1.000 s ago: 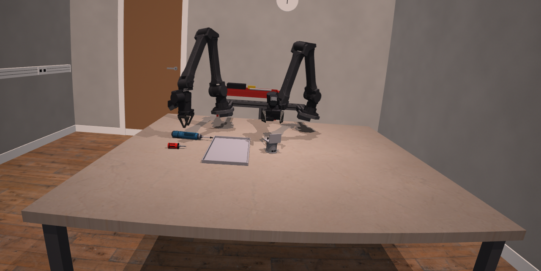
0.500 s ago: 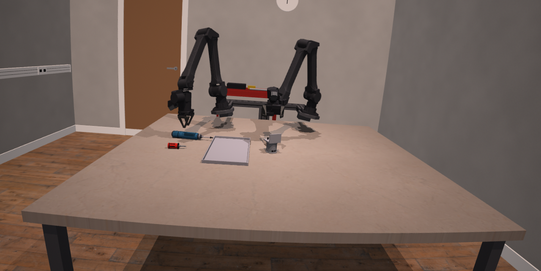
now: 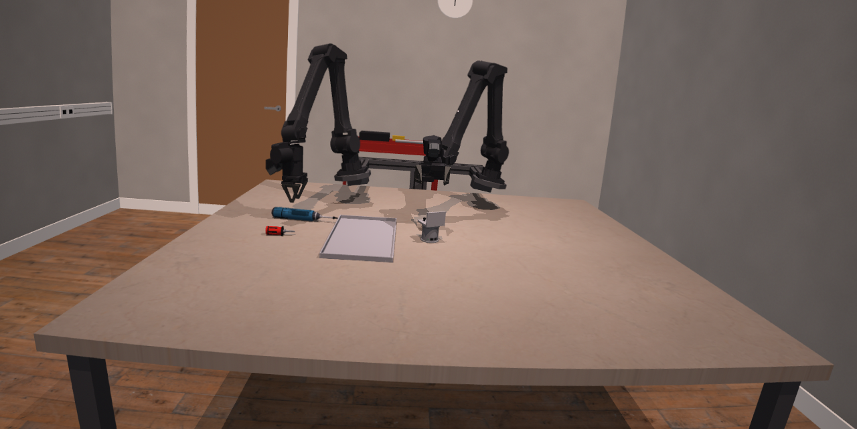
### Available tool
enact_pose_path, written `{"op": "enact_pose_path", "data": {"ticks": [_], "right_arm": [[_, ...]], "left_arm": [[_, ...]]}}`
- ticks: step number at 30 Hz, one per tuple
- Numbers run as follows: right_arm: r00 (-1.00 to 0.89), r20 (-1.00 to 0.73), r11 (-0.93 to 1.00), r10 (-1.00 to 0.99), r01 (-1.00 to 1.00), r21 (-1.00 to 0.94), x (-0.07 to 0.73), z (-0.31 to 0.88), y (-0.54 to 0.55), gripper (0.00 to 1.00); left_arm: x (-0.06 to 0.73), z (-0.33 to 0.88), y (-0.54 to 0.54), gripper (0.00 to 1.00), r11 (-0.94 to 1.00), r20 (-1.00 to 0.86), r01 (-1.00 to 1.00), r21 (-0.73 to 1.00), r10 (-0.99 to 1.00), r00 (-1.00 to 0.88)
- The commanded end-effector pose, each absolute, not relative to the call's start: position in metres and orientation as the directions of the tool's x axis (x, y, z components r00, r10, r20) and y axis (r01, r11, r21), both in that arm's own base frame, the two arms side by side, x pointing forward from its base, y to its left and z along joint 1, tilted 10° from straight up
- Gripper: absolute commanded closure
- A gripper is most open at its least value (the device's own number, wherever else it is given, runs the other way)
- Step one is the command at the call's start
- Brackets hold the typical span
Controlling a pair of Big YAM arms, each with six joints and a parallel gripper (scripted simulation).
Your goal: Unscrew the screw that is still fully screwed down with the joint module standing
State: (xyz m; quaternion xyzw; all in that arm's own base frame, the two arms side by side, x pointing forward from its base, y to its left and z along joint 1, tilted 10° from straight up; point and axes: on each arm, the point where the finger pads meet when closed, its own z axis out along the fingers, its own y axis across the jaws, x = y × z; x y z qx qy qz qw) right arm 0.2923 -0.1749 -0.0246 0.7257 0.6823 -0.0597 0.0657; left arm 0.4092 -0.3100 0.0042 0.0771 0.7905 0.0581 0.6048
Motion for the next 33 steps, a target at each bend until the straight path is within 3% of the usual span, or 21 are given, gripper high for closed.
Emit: {"op": "enact_pose_path", "data": {"ticks": [1,33], "right_arm": [[0.068,-0.187,-0.062,0.980,0.997,0.037,0.303,-0.017,-0.180,0.35],[0.068,-0.187,-0.062,0.980,0.997,0.037,0.303,-0.017,-0.180,0.35]], "left_arm": [[0.418,0.014,-0.331,0.14,0.986,-0.957,0.072,0.148,0.161,-0.241],[0.453,-0.035,-0.433,0.14,0.897,-0.914,0.437,0.072,0.235,-0.331]]}}
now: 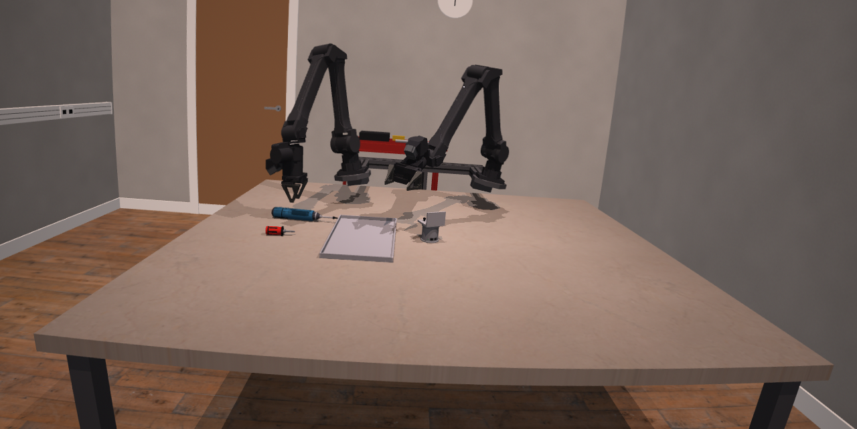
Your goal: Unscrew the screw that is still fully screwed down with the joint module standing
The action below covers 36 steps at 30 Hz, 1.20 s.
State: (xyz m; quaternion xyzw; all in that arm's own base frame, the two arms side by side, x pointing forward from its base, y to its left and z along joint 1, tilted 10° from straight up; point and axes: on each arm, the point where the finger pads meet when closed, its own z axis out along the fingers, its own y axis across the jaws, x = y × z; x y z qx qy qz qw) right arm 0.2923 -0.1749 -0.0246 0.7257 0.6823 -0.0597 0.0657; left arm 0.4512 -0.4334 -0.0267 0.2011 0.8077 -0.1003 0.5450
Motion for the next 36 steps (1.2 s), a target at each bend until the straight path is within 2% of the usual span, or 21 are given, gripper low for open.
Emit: {"op": "enact_pose_path", "data": {"ticks": [1,13,36], "right_arm": [[0.068,-0.187,-0.062,0.980,0.997,0.037,0.303,-0.017,-0.180,0.35],[0.068,-0.187,-0.062,0.980,0.997,0.037,0.303,-0.017,-0.180,0.35],[0.068,-0.187,-0.062,0.980,0.997,0.037,0.303,-0.017,-0.180,0.35]], "left_arm": [[0.453,-0.035,-0.433,0.14,0.897,-0.914,0.437,0.072,0.235,-0.331],[0.476,-0.033,-0.496,0.14,0.803,-0.912,0.596,-0.019,0.231,-0.340],[0.484,-0.038,-0.547,0.14,0.663,-0.897,0.740,-0.117,0.250,-0.366]]}}
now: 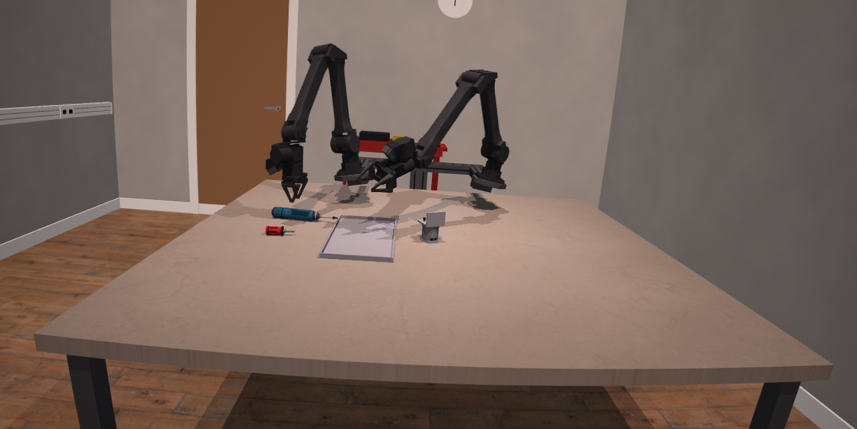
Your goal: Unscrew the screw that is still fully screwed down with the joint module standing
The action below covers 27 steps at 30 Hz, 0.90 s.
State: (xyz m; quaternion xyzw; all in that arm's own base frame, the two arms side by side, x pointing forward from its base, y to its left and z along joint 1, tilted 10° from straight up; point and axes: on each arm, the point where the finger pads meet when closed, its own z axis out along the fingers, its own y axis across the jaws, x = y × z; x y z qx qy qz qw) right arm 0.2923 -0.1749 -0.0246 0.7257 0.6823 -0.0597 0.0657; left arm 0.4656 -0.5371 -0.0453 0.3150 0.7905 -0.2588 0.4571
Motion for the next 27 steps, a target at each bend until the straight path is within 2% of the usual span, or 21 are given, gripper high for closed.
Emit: {"op": "enact_pose_path", "data": {"ticks": [1,27], "right_arm": [[0.068,-0.187,-0.062,0.980,0.997,0.037,0.303,-0.017,-0.180,0.35],[0.068,-0.187,-0.062,0.980,0.997,0.037,0.303,-0.017,-0.180,0.35]], "left_arm": [[0.484,-0.038,-0.549,0.14,0.652,-0.895,0.748,-0.124,0.251,-0.367],[0.479,-0.034,-0.617,0.14,0.352,-0.872,0.892,-0.284,0.291,-0.393]]}}
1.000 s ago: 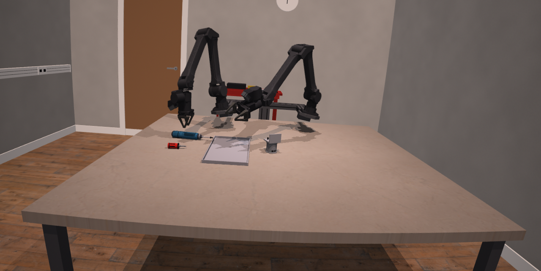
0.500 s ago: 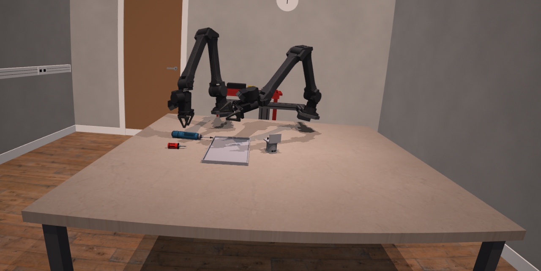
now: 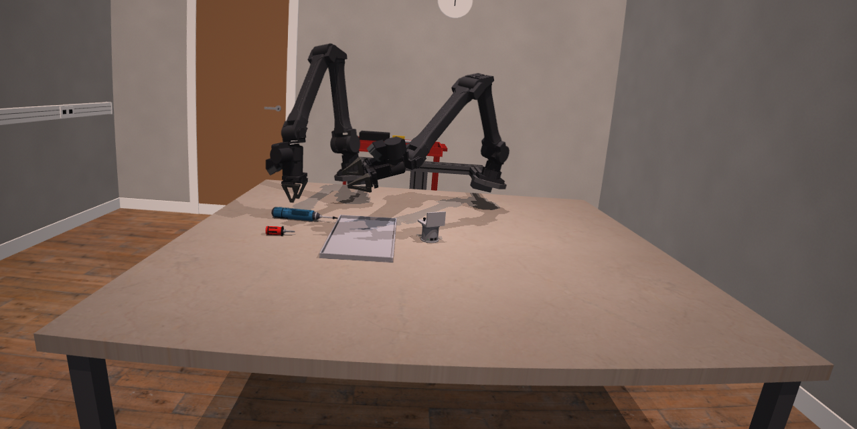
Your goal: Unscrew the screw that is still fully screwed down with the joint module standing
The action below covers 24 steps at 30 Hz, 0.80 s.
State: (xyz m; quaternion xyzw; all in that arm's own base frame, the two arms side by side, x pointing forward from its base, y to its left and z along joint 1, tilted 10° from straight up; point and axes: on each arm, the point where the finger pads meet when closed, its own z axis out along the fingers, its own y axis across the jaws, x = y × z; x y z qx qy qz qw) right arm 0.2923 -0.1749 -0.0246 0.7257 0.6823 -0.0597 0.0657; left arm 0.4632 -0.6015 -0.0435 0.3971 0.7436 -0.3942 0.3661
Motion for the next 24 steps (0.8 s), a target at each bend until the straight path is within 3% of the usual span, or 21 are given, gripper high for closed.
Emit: {"op": "enact_pose_path", "data": {"ticks": [1,24], "right_arm": [[0.068,-0.187,-0.062,0.980,0.997,0.037,0.303,-0.017,-0.180,0.35],[0.068,-0.187,-0.062,0.980,0.997,0.037,0.303,-0.017,-0.180,0.35]], "left_arm": [[0.479,-0.034,-0.620,0.14,0.336,-0.871,0.895,-0.292,0.293,-0.394],[0.473,-0.024,-0.645,0.14,0.131,-0.858,0.914,-0.383,0.316,-0.405]]}}
